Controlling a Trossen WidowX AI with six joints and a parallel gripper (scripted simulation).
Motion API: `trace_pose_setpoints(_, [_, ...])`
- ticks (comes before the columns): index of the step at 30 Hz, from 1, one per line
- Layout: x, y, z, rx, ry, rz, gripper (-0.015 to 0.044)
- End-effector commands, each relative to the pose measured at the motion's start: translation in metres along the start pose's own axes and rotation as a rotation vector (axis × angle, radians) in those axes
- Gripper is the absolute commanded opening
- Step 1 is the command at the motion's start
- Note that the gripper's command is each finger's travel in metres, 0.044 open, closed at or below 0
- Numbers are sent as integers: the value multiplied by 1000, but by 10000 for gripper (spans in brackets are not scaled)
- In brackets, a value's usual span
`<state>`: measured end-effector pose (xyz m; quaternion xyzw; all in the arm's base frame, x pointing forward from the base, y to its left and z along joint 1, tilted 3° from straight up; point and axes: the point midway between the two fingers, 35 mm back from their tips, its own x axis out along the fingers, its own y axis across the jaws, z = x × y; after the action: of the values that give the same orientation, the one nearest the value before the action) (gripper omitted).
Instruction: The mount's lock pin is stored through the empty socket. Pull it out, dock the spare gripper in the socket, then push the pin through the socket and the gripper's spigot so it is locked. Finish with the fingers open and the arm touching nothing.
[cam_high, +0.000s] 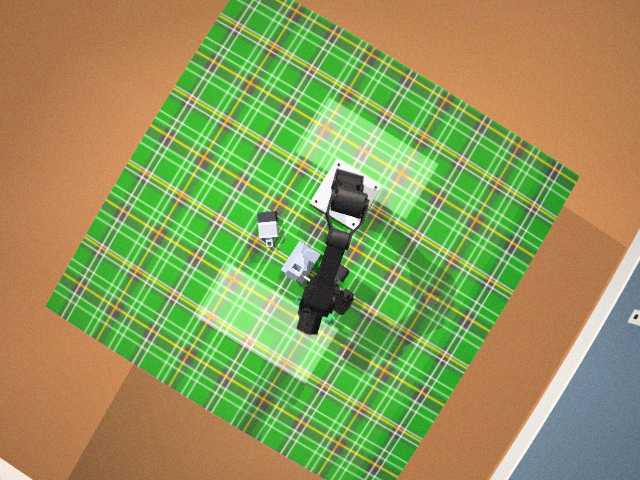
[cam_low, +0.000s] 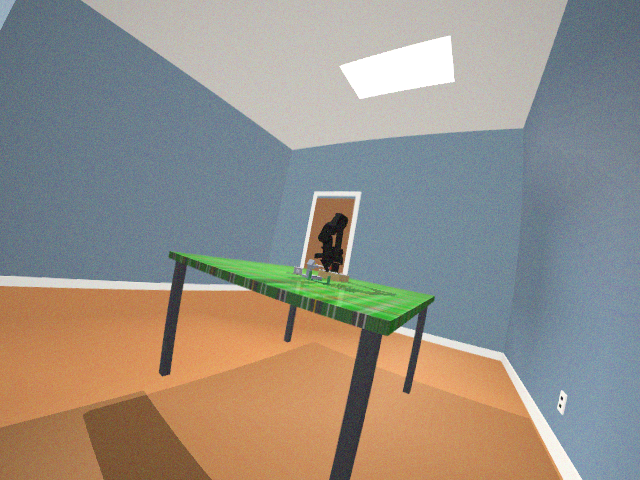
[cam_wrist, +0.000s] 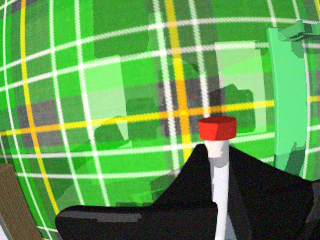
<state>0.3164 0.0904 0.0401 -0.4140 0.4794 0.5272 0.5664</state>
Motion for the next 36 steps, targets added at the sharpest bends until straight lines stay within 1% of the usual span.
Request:
trace_pose_setpoints(1, [-1, -2, 4, 3, -4, -2, 0])
trace_pose_setpoints(36, [2, -2, 26, 8, 2, 17, 0])
